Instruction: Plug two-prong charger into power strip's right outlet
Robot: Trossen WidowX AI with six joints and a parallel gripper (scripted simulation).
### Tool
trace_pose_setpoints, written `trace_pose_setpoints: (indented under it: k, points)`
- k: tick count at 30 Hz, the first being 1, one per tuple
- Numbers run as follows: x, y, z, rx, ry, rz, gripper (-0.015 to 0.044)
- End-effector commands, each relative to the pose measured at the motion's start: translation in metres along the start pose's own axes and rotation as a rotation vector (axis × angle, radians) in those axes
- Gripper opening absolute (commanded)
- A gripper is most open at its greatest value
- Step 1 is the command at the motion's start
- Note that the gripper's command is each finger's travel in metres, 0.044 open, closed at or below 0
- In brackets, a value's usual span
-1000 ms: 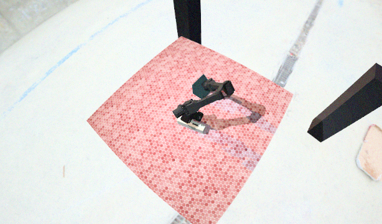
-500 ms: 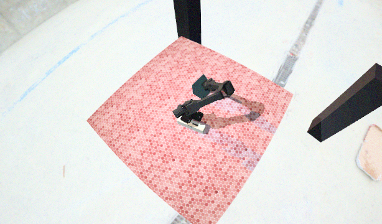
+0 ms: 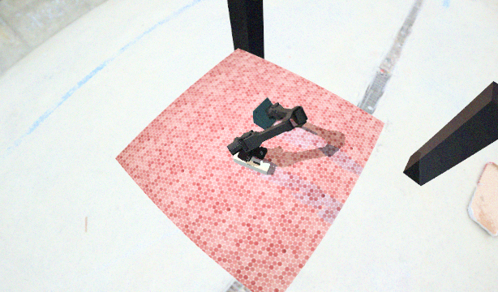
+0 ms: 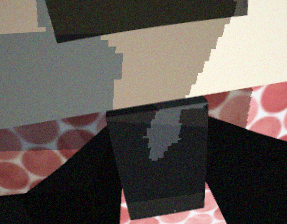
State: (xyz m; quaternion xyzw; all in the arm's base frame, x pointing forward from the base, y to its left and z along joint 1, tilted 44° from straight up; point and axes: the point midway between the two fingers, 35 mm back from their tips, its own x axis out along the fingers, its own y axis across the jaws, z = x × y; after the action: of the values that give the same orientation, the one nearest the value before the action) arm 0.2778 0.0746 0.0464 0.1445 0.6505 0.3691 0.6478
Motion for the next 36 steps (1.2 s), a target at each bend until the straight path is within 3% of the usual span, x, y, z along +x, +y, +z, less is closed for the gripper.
trace_pose_setpoints:
  k: [1, 36]
  points:
    - [-0.002, 0.0005, 0.0096, -0.017, -0.019, -0.004, 0.0]
    - [-0.003, 0.0009, 0.0177, -0.018, -0.019, -0.004, 0.0]
